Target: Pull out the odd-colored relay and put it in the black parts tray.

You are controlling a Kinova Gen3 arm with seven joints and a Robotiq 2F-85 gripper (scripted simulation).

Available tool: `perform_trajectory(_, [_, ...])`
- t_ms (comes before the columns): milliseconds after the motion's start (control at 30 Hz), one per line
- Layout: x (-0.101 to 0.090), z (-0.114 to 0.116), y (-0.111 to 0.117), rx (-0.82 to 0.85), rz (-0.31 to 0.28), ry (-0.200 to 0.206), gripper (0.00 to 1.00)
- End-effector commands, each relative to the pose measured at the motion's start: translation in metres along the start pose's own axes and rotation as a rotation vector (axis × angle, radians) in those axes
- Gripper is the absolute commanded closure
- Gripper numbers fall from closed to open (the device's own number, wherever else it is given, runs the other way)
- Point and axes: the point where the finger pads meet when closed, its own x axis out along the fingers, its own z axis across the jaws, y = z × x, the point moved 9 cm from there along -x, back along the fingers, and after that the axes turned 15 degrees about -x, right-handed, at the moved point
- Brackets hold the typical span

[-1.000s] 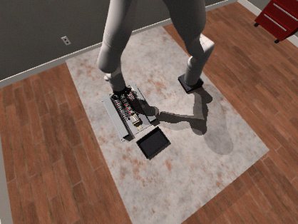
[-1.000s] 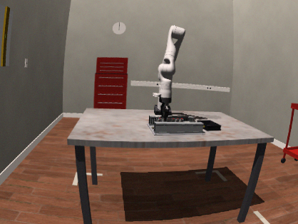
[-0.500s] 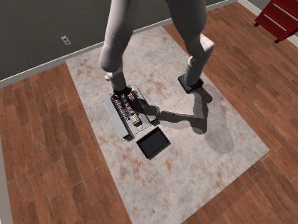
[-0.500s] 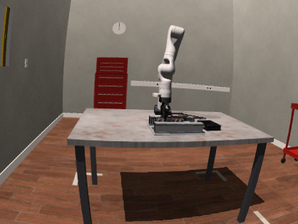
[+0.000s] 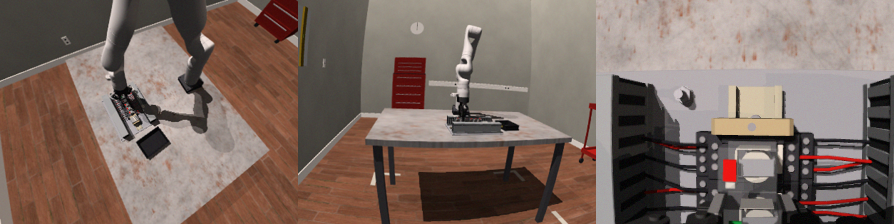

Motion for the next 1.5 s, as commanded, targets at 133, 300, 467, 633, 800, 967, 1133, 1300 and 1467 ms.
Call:
perform_trajectory(133, [-0.0006, 0.0004, 0.0, 0.0, 0.002, 0.009, 1.0])
perform_trajectory(300, [-0.0006, 0.0016, -0.0003, 0.0, 0.005, 0.019, 1.0])
perform_trajectory(467, [-0.0007, 0.0026, -0.0006, 0.0, 0.007, 0.028, 1.0])
perform_trajectory(633, [-0.0007, 0.0032, -0.0007, 0.0, 0.009, 0.033, 1.0])
perform_trajectory(800, [-0.0007, 0.0026, -0.0005, 0.0, 0.007, 0.027, 1.0])
perform_trajectory(967, [-0.0008, 0.0014, -0.0002, 0.0, 0.005, 0.017, 1.0])
perform_trajectory(1133, [-0.0009, 0.0001, 0.0001, 0.0, 0.001, 0.006, 1.0])
perform_trajectory(1300, [-0.0009, -0.0002, 0.0002, 0.0, 0.001, 0.004, 1.0])
perform_trajectory(1467, [-0.0009, -0.0013, 0.0005, 0.0, -0.002, -0.006, 1.0])
